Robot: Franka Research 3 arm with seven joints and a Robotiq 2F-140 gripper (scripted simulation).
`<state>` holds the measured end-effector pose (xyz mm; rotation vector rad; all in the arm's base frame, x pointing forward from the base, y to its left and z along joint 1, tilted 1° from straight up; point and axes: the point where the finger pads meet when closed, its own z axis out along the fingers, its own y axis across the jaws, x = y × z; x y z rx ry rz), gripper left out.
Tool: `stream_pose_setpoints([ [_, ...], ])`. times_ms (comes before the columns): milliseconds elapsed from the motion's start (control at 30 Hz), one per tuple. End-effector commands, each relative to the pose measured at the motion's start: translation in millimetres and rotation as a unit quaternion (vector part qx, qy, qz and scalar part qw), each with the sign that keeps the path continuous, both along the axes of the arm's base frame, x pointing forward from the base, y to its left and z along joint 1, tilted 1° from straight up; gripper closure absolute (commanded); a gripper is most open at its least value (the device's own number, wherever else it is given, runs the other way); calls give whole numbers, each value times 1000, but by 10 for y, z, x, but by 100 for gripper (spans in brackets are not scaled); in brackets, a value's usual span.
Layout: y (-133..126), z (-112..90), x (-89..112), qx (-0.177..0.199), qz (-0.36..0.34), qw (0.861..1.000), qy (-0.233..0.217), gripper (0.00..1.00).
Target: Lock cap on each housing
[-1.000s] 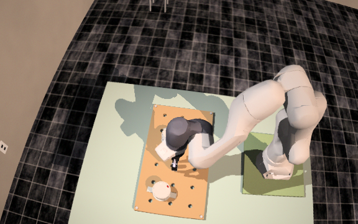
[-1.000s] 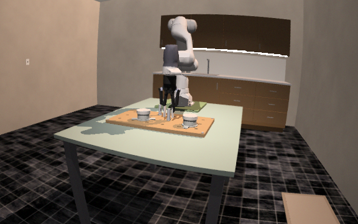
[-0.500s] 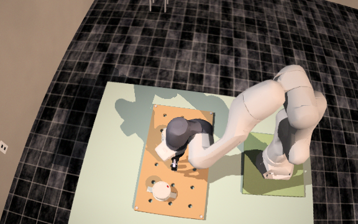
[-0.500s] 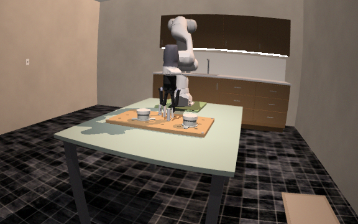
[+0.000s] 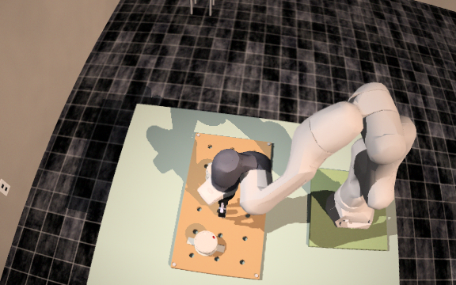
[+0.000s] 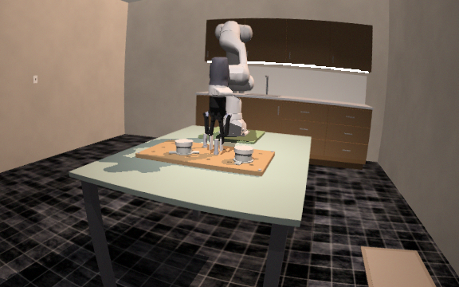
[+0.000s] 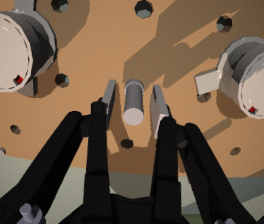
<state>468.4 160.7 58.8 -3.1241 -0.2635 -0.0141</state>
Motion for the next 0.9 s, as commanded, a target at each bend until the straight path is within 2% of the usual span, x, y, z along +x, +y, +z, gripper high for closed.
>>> stream_pose_setpoints([
  [0,13,-10,-3,1,2,1000,0,64],
  [400,13,12,-3,1,2,1000,0,64],
  [867,12,137,-4,1,2,1000,0,64],
])
